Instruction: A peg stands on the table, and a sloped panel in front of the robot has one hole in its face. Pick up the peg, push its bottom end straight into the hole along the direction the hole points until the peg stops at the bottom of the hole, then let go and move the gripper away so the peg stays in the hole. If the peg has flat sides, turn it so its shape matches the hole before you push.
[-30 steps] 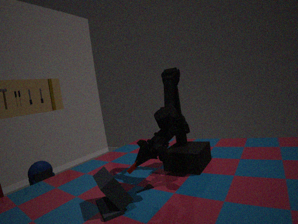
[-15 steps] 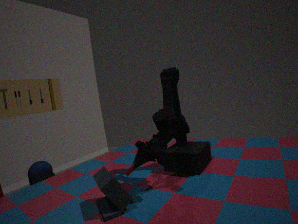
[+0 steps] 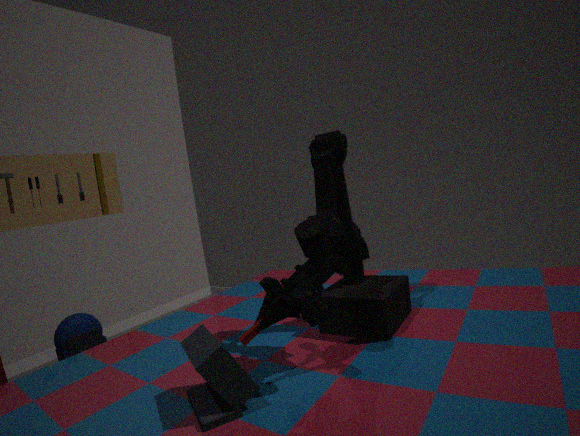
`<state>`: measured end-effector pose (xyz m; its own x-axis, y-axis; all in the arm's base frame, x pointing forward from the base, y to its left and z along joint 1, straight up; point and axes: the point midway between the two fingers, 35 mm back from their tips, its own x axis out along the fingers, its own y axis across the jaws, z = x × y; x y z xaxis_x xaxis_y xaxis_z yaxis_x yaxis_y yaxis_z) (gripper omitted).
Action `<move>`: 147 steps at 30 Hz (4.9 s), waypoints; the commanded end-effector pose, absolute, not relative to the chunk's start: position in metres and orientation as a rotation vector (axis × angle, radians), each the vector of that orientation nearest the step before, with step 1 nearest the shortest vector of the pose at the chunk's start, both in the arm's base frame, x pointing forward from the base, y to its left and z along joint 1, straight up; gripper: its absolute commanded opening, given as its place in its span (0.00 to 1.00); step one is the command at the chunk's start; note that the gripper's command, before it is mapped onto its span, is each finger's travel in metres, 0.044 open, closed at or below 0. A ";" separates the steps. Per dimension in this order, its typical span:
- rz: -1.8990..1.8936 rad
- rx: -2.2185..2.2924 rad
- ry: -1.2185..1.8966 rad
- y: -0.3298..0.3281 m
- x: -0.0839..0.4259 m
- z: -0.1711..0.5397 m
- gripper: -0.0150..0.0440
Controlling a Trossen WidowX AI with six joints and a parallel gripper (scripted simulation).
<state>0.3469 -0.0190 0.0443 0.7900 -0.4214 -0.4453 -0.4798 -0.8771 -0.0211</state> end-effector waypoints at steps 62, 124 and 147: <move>0.665 -2.855 0.720 -0.030 0.369 0.034 0.25; 0.662 -2.857 0.720 -0.042 0.390 0.021 0.25; 0.666 -2.853 0.725 -0.043 0.391 0.020 0.48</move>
<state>0.3908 -0.0426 0.0201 0.7882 -0.4257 -0.4446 -0.4801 -0.8771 -0.0113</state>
